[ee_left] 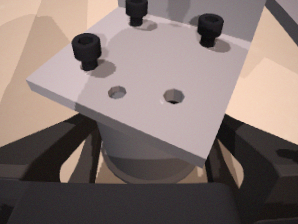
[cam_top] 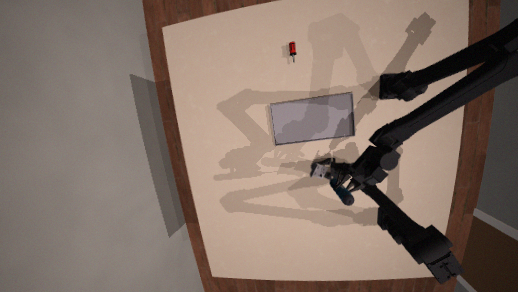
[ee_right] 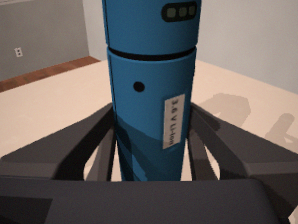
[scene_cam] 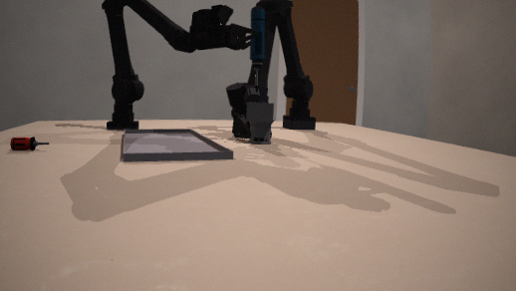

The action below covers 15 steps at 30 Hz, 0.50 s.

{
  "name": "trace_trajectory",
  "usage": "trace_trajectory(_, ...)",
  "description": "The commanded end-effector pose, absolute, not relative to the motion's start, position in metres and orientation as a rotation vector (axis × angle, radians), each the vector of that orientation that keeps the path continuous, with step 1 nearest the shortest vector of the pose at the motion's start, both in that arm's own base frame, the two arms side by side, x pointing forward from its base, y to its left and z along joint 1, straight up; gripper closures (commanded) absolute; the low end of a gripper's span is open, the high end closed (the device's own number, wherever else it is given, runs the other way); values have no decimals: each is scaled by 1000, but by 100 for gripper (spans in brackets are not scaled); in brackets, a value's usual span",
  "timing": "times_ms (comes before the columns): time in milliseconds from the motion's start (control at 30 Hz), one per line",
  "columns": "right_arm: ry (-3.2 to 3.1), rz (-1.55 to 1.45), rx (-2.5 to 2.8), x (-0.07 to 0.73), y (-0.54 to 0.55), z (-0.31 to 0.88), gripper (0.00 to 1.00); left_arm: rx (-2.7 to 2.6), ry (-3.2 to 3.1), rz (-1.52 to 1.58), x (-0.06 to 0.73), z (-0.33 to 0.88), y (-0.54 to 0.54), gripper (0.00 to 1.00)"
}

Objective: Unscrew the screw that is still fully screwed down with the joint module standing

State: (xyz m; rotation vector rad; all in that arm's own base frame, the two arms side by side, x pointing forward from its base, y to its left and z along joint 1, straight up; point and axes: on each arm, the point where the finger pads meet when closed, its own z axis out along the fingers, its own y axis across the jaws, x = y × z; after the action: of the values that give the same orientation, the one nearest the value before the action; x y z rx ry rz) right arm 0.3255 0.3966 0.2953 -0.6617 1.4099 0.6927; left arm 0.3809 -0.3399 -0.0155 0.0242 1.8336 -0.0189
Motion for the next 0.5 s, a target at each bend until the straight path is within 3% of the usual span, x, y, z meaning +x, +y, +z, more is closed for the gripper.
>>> trace_trajectory(0,1389,701,-663,317,396,306,58,46,1835,-18,374,-25,-342,41)
trace_trajectory(467,1331,716,-634,315,394,338,58,46,1835,-18,374,-25,-342,41)
